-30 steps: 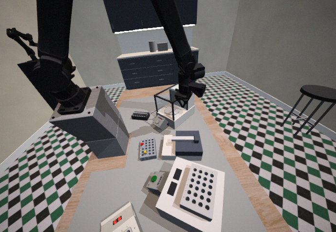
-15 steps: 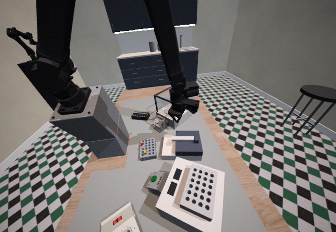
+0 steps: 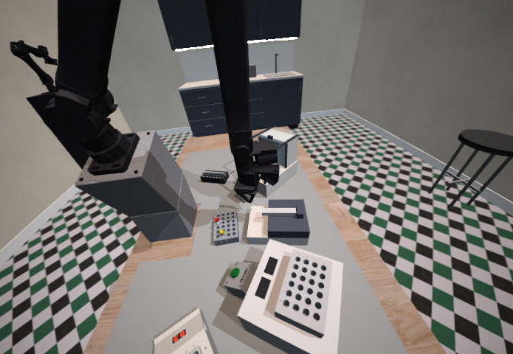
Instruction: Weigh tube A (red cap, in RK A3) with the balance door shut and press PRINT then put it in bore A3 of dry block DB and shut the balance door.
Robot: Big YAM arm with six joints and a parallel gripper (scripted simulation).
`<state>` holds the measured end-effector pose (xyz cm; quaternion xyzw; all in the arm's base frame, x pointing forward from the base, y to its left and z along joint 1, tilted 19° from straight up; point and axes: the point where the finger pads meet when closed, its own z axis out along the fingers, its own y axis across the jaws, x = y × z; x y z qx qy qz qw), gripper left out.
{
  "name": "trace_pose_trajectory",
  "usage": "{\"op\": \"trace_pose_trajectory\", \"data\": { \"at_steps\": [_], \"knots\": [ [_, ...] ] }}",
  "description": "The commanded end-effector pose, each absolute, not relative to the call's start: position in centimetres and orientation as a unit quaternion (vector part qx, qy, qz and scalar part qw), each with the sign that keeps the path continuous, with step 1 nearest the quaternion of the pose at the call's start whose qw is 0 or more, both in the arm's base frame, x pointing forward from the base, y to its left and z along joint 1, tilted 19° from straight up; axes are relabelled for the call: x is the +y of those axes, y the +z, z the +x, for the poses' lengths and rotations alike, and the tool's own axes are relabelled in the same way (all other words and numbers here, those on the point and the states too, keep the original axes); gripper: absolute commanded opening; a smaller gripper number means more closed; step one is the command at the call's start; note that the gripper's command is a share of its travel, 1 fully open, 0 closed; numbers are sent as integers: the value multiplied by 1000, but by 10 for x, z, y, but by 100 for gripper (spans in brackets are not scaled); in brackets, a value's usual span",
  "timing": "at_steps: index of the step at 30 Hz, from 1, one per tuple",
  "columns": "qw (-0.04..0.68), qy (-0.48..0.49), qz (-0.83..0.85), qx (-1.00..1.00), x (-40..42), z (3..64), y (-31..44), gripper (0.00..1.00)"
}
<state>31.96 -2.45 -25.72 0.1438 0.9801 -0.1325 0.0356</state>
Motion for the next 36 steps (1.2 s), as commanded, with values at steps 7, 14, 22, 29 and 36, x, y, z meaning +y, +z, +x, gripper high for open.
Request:
{"op": "trace_pose_trajectory", "data": {
  "at_steps": [7,14,22,29,36],
  "knots": [
    [15,-149,52,987,-49,258,-259,36],
    [-6,-165,-11,986,-63,206,-249,36],
    [-15,-166,-42,985,-71,167,-236,36],
    [6,-169,-53,984,-67,190,-237,36],
    [-3,-168,-53,984,-66,188,-239,36]
  ]
}}
